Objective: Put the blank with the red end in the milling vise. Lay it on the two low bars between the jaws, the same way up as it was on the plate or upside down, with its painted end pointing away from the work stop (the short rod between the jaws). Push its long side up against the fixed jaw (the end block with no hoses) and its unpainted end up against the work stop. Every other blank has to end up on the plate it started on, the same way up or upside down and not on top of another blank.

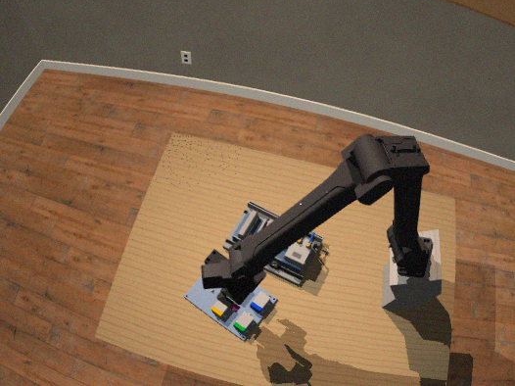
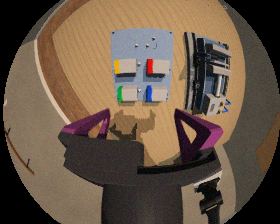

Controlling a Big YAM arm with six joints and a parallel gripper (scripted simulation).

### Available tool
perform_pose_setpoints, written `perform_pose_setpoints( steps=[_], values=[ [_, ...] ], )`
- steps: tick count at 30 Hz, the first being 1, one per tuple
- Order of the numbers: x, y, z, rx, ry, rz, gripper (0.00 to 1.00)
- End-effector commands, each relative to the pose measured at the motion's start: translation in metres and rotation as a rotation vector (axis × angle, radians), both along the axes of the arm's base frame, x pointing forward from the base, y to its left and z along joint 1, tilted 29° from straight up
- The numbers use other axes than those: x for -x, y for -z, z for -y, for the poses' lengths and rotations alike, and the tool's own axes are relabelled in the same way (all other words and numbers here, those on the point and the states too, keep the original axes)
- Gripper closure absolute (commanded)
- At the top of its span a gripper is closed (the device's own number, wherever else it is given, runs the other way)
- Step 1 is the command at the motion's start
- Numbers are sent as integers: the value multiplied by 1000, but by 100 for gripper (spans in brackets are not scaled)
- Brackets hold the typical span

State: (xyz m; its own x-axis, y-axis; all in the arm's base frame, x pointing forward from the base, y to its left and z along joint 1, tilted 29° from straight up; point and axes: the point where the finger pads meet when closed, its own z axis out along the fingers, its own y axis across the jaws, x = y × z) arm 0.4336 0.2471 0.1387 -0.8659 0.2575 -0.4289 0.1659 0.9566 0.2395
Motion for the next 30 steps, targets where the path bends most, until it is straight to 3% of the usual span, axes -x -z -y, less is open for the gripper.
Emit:
perform_pose_setpoints(
  steps=[1, 25, 30],
  values=[
    [-6, -2, 2, 5, -5, 4, 0],
    [-7, -1, 3, 9, -9, 5, 0],
    [-15, -2, 4, 54, -106, 31, 0]
  ],
)
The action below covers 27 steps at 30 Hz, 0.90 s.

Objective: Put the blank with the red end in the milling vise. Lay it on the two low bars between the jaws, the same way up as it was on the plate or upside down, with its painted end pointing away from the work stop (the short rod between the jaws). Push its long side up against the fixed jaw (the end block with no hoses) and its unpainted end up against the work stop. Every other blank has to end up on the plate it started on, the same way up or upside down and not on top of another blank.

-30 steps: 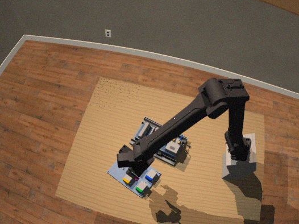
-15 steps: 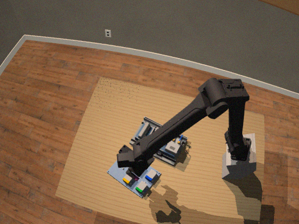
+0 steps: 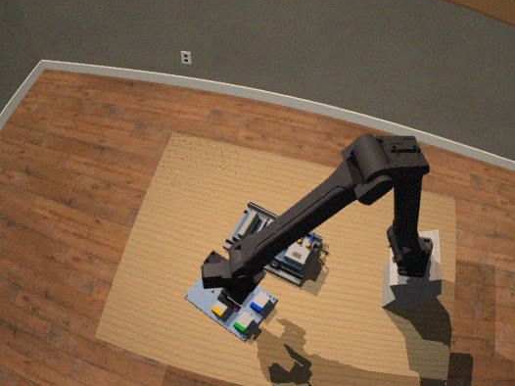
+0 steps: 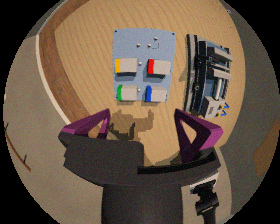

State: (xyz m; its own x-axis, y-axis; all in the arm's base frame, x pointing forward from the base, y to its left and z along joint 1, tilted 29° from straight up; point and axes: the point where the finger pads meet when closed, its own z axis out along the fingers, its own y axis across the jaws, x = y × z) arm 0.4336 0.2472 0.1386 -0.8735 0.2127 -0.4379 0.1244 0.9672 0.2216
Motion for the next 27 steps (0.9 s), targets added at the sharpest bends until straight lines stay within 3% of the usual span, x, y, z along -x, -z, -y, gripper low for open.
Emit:
perform_pose_setpoints(
  steps=[1, 3, 5, 15, 17, 20, 22, 27],
  values=[
    [-17, -3, 4, 53, -101, 34, 0],
    [-22, -5, 6, 101, -192, 55, 0],
    [-22, -5, 6, 101, -192, 55, 0],
    [-38, -5, 18, 310, -568, 125, 0],
    [-36, -4, 19, 312, -569, 116, 0],
    [-42, -3, 24, 390, -709, 147, 0],
    [-42, -3, 24, 390, -709, 147, 0],
    [-49, -1, 32, 505, -912, 180, 0]
  ],
)
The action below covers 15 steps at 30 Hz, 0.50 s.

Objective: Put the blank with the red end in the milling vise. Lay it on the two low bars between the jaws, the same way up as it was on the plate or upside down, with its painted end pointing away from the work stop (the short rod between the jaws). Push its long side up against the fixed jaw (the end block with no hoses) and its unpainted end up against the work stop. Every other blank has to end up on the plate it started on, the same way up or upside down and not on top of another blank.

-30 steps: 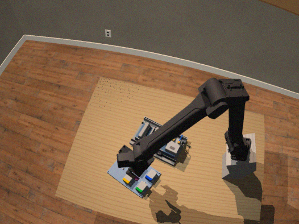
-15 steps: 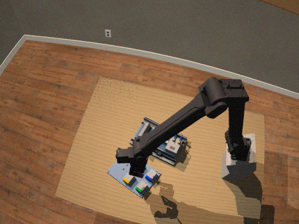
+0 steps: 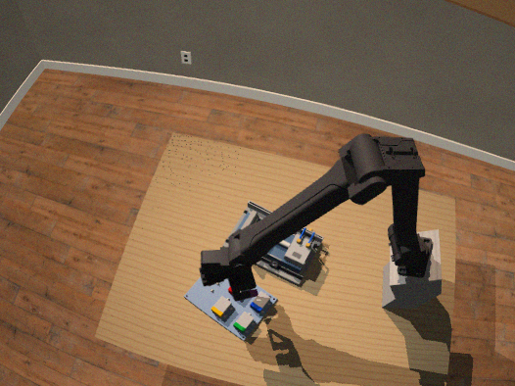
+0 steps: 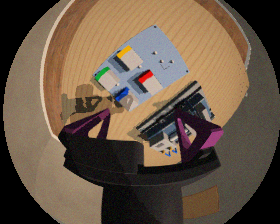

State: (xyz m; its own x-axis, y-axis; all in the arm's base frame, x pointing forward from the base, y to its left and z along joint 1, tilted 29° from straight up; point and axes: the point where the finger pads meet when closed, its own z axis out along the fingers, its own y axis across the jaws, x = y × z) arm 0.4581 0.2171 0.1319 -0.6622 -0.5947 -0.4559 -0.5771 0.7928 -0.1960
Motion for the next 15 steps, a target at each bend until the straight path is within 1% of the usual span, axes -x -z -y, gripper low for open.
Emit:
perform_pose_setpoints(
  steps=[1, 2, 3, 4, 5, 6, 7, 8, 9, 10, 12, 15],
  values=[
    [-23, -7, 2, 85, -172, 46, 0],
    [-26, -7, 4, 118, -234, 61, 0],
    [-25, -6, 4, 120, -234, 57, 0],
    [-28, -6, 6, 151, -292, 71, 0],
    [-27, -6, 7, 153, -292, 66, 0],
    [-29, -5, 9, 182, -345, 78, 0],
    [-28, -5, 9, 183, -345, 73, 0],
    [-31, -5, 10, 210, -393, 86, 0],
    [-30, -4, 11, 210, -394, 82, 0],
    [-32, -4, 12, 234, -436, 92, 0],
    [-32, -4, 12, 234, -436, 92, 0],
    [-35, -3, 16, 287, -528, 107, 0]
  ],
)
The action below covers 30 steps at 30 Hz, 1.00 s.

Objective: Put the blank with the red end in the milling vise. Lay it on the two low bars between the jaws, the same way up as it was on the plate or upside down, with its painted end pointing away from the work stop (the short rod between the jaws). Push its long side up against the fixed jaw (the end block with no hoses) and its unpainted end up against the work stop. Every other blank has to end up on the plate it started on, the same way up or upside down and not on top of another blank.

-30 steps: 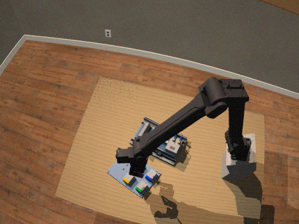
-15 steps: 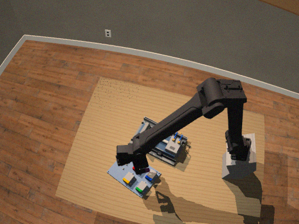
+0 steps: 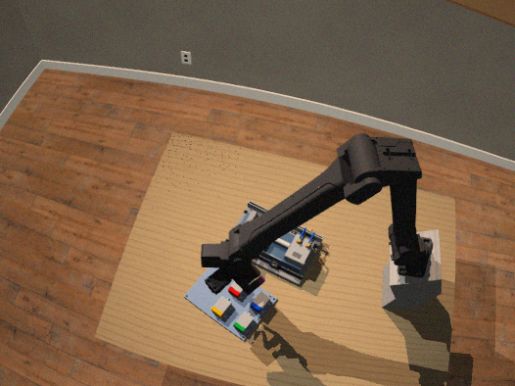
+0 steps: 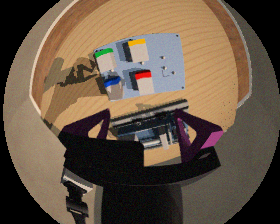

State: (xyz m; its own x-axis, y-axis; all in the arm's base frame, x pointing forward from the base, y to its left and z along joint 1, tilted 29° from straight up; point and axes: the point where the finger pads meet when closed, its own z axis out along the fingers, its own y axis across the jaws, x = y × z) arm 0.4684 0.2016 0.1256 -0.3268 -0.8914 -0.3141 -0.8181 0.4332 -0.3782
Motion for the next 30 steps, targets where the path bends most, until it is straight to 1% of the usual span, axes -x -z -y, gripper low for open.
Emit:
perform_pose_setpoints(
  steps=[1, 6, 7, 30],
  values=[
    [-25, -9, 1, 65, -138, 50, 0],
    [-25, -8, 3, 83, -167, 52, 0],
    [-25, -8, 3, 83, -167, 52, 100],
    [-25, -8, 3, 85, -166, 52, 100]
  ],
)
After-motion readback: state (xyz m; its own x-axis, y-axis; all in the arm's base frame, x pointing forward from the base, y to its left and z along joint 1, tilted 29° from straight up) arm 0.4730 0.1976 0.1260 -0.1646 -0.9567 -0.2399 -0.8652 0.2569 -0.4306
